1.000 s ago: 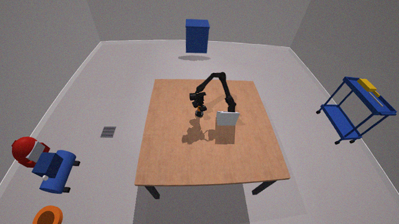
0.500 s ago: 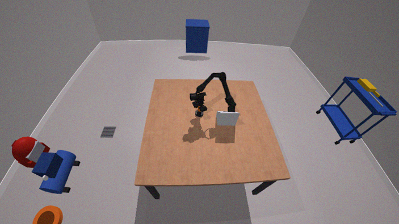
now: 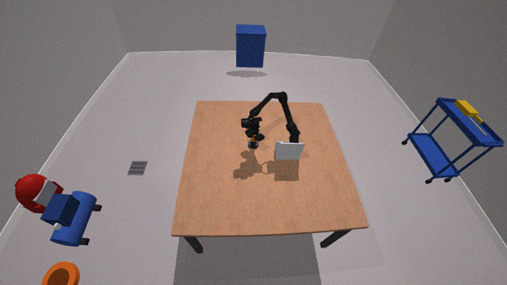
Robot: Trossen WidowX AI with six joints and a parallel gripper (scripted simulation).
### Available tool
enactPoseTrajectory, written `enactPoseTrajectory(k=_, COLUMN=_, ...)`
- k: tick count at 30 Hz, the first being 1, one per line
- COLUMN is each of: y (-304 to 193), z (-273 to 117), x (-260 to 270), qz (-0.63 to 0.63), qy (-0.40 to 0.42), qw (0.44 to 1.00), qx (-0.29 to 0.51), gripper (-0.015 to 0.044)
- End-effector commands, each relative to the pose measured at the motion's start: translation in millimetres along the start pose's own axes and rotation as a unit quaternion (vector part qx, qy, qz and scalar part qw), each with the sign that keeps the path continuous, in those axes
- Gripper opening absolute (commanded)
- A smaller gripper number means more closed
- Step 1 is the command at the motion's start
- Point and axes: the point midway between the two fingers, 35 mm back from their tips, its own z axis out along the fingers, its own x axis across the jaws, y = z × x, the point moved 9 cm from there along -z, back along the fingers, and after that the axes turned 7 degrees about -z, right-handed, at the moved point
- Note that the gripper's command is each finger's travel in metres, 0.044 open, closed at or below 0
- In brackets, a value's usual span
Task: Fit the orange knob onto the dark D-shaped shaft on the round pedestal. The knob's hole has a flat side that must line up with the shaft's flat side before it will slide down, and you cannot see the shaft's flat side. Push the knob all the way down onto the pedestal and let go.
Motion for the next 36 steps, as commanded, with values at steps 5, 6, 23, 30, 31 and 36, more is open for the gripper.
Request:
enactPoseTrajectory(k=5, y=3.5, z=-0.3, x=-2.2, qz=-0.013, qy=0.0, qw=1.0, qx=-0.003, gripper=0.0)
enactPoseTrajectory(k=6, y=4.0, z=-0.5, x=-1.9, qz=-0.013, qy=0.0, qw=1.0, qx=-0.003, gripper=0.0)
enactPoseTrajectory(k=23, y=0.6, z=0.2, x=0.6, qz=-0.013, qy=0.0, qw=1.0, qx=-0.002, gripper=0.0)
enactPoseTrajectory(k=30, y=0.8, z=-1.1, x=-1.1, qz=-0.013, qy=0.0, qw=1.0, qx=-0.002, gripper=0.0)
enactPoseTrajectory(k=31, y=0.9, z=-1.2, x=-1.3, qz=-0.013, qy=0.0, qw=1.0, qx=-0.002, gripper=0.0)
enactPoseTrajectory(k=36, y=1.7, z=-0.9, x=-1.1, qz=-0.013, qy=0.0, qw=1.0, qx=-0.002, gripper=0.0)
